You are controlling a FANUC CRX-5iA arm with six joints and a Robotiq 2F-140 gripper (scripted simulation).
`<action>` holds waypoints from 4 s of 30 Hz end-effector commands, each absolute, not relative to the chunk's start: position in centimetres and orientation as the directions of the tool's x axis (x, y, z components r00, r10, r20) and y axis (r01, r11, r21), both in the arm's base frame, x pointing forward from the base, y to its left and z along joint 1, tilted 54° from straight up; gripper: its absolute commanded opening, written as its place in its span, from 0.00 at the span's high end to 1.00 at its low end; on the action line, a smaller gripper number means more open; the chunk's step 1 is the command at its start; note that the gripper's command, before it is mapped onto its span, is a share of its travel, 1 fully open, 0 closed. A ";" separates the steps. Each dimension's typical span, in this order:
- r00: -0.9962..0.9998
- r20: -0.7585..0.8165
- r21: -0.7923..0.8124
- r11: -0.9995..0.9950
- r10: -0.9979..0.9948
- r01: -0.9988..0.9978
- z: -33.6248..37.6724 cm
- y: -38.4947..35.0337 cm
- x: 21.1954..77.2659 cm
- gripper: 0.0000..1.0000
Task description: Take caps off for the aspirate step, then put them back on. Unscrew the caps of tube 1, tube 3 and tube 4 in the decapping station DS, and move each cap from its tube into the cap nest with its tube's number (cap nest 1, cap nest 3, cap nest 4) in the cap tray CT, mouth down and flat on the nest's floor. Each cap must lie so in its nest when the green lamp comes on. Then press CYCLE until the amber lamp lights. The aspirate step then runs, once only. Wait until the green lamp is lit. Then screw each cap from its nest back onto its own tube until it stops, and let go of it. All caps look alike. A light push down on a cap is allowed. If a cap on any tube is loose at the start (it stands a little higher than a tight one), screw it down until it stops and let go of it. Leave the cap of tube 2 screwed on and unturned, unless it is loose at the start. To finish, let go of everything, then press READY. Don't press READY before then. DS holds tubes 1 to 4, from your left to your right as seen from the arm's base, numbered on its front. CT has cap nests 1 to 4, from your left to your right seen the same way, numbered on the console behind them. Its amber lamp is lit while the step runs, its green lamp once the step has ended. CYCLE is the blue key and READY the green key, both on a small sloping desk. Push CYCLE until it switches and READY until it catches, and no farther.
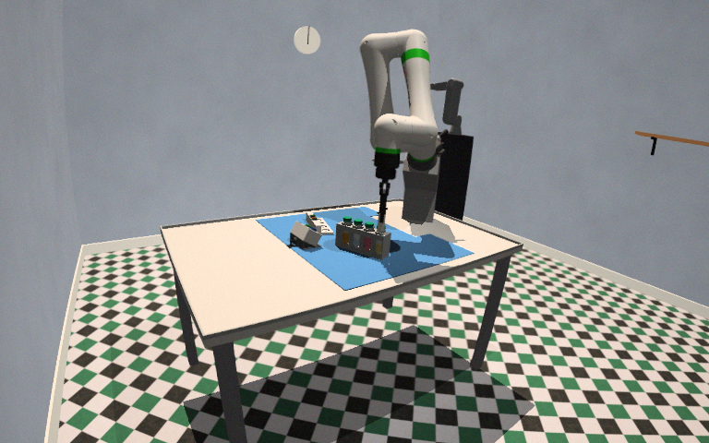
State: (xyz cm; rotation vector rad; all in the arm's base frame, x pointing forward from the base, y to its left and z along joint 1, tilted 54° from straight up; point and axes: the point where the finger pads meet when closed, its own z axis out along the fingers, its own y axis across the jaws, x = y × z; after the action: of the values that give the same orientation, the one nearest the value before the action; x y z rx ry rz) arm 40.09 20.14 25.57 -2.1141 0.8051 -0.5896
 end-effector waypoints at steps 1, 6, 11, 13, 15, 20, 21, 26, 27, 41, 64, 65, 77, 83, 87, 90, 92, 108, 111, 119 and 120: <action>0.602 -0.031 -0.810 -0.333 -0.798 -0.483 25.6 20.1 40.1 0.65; 0.464 -0.231 -0.777 -0.125 -0.855 -0.617 25.6 20.1 40.1 0.65; 0.355 -0.356 -0.728 0.018 -0.864 -0.686 25.6 20.1 40.1 0.65; 0.272 -0.440 -0.681 0.120 -0.856 -0.723 25.6 20.1 40.1 0.65; 0.272 -0.440 -0.681 0.120 -0.856 -0.723 25.6 20.1 40.1 0.65; 0.272 -0.440 -0.681 0.120 -0.856 -0.723 25.6 20.1 40.1 0.65; 0.272 -0.440 -0.681 0.120 -0.856 -0.723 25.6 20.1 40.1 0.65; 0.272 -0.440 -0.681 0.120 -0.856 -0.723 25.6 20.1 40.1 1.00; 0.272 -0.440 -0.681 0.120 -0.856 -0.723 25.6 20.1 40.1 1.00; 0.442 -0.258 -0.768 -0.095 -0.859 -0.633 25.6 20.1 40.1 1.00; 0.597 -0.041 -0.809 -0.324 -0.801 -0.490 25.6 20.1 40.1 0.65; 0.597 -0.041 -0.809 -0.324 -0.801 -0.490 25.6 20.1 40.1 0.65; 0.449 -0.249 -0.771 -0.105 -0.858 -0.628 25.9 19.9 39.8 0.65; 0.449 -0.249 -0.771 -0.105 -0.858 -0.628 26.1 19.8 39.7 0.65; 0.449 -0.249 -0.771 -0.105 -0.858 -0.628 26.1 19.8 39.7 0.65; 0.449 -0.249 -0.771 -0.105 -0.858 -0.628 26.1 19.8 39.7 1.00; 0.449 -0.249 -0.771 -0.105 -0.858 -0.628 26.1 19.8 39.7 1.00; 0.449 -0.249 -0.771 -0.105 -0.858 -0.628 27.1 18.9 38.5 1.00; 0.449 -0.249 -0.771 -0.105 -0.858 -0.628 27.6 18.4 38.0 1.00; 0.500 -0.184 -0.789 -0.176 -0.846 -0.588 27.8 17.3 37.7 1.00; 0.547 -0.117 -0.802 -0.246 -0.829 -0.545 27.5 16.6 37.9 1.00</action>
State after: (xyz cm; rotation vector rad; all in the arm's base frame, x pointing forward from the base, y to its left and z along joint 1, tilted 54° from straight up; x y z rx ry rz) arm 37.54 18.00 28.04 -1.8226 1.2614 -0.3301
